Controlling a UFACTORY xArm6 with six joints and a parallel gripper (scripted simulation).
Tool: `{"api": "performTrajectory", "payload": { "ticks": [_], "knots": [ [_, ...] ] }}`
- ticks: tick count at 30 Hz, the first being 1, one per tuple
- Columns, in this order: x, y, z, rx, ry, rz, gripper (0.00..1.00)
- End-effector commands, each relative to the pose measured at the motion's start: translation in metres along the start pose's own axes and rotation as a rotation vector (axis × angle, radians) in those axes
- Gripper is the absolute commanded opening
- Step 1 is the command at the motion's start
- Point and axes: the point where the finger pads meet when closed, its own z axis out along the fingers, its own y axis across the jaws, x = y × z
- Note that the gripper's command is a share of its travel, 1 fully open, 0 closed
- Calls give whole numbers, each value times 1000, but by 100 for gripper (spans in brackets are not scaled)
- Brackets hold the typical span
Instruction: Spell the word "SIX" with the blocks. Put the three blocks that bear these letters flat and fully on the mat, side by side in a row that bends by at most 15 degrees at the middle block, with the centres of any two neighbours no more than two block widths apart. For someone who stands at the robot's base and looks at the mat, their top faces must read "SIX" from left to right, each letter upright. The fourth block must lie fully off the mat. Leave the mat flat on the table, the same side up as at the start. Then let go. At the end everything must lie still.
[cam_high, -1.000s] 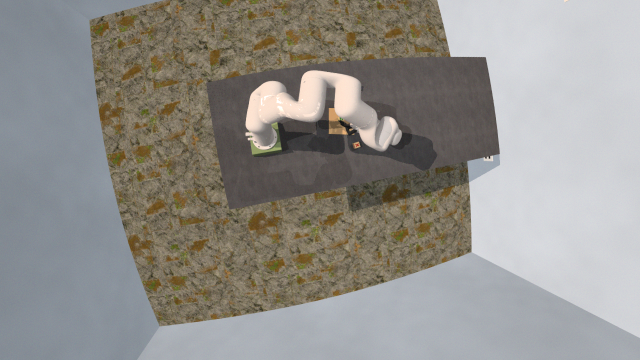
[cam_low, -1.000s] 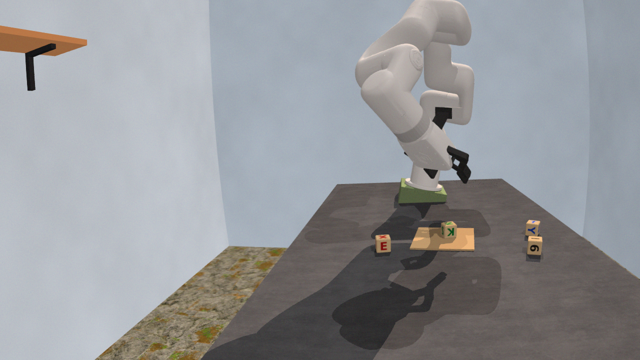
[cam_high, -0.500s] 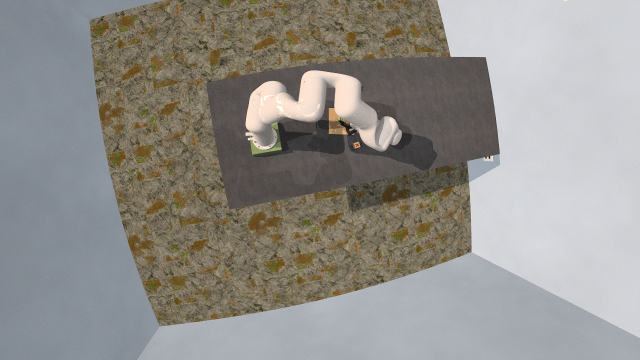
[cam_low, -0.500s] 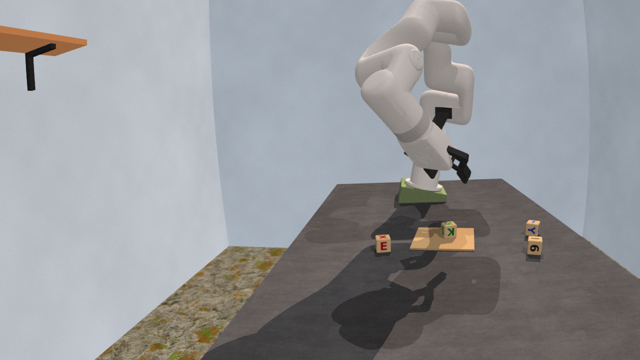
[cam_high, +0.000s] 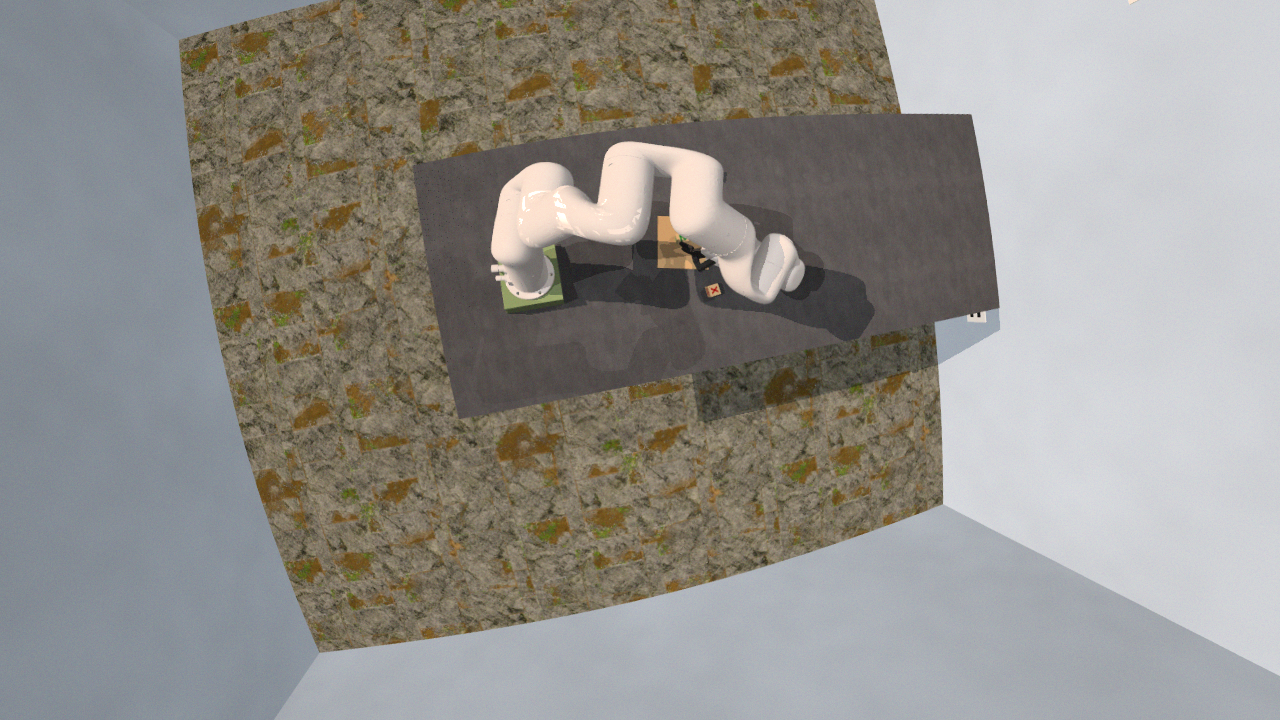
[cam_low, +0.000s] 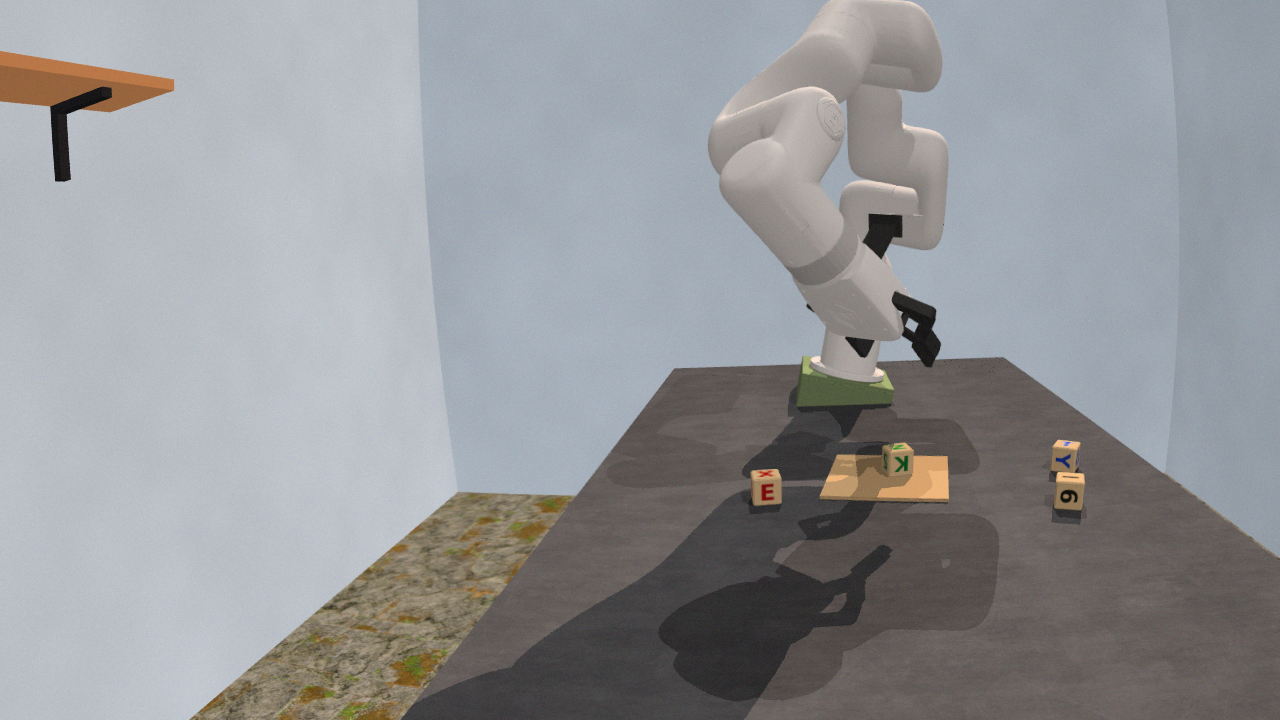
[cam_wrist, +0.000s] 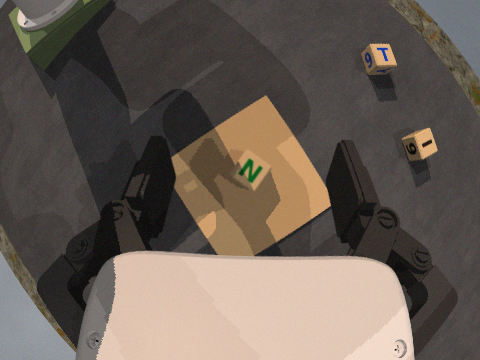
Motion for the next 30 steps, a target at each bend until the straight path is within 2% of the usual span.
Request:
{"api": "performTrajectory", "payload": {
  "ticks": [1, 2, 5, 6, 8, 9, 11, 12, 14, 15, 22, 24, 30],
  "knots": [
    [-22, -4, -28, -3, -3, -7, 100],
    [-32, -8, -39, -3, -3, -8, 100],
    [-32, -8, -39, -3, -3, -8, 100],
    [-43, -13, -51, -3, -3, -10, 100],
    [-43, -13, -51, -3, -3, -10, 100],
    [-54, -19, -62, -3, -3, -10, 100],
    [-54, -19, -62, -3, -3, -10, 100],
    [-65, -26, -73, -3, -3, -10, 100],
    [-65, -26, -73, -3, -3, -10, 100],
    [-74, -34, -82, -2, -3, -9, 100],
    [-83, -41, -90, -2, -3, -7, 100],
    [-96, -54, -100, -2, -4, -3, 100],
    [-102, -62, -105, -1, -4, -1, 100]
  ]
}}
